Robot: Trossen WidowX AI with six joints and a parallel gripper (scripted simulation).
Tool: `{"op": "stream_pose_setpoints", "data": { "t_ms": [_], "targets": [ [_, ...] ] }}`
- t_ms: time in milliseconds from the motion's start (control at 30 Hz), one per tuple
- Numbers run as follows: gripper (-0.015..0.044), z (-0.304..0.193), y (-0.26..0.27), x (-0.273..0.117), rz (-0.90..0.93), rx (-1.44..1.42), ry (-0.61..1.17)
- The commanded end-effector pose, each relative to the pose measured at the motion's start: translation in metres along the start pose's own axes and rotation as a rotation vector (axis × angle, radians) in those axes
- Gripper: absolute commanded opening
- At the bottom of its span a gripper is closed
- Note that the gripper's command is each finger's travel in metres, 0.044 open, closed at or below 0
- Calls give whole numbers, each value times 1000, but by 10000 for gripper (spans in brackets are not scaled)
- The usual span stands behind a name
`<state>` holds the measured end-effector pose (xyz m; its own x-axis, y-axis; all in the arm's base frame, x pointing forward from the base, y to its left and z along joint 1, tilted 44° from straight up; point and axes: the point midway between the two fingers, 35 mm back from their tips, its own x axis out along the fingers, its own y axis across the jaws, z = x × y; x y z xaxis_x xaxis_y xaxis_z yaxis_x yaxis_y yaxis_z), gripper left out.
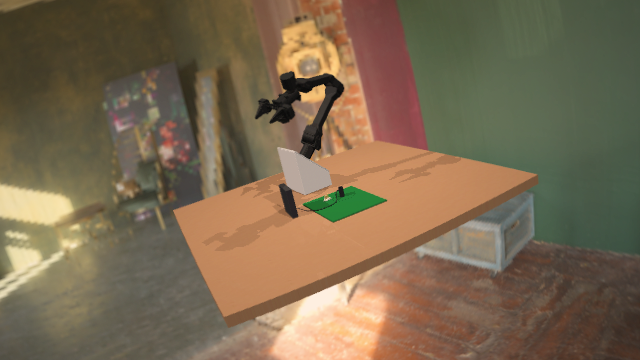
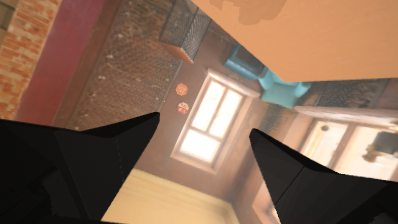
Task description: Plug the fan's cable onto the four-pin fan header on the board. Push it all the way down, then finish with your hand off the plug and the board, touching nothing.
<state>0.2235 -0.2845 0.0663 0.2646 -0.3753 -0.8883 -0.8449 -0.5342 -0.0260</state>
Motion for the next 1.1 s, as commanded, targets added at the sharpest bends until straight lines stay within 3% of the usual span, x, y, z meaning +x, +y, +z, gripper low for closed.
{"op": "stream_pose_setpoints", "data": {
  "t_ms": [0,233,533,867,1067],
  "targets": [
    [440,40,-56,4,-162,-118,-190],
    [440,120,-134,-21,-409,-297,-545],
    [440,219,-195,-93,-620,-426,-1044],
    [440,223,-197,-93,-623,-429,-1053],
    [440,280,-217,-68,-635,-458,-1041]
  ]
}}
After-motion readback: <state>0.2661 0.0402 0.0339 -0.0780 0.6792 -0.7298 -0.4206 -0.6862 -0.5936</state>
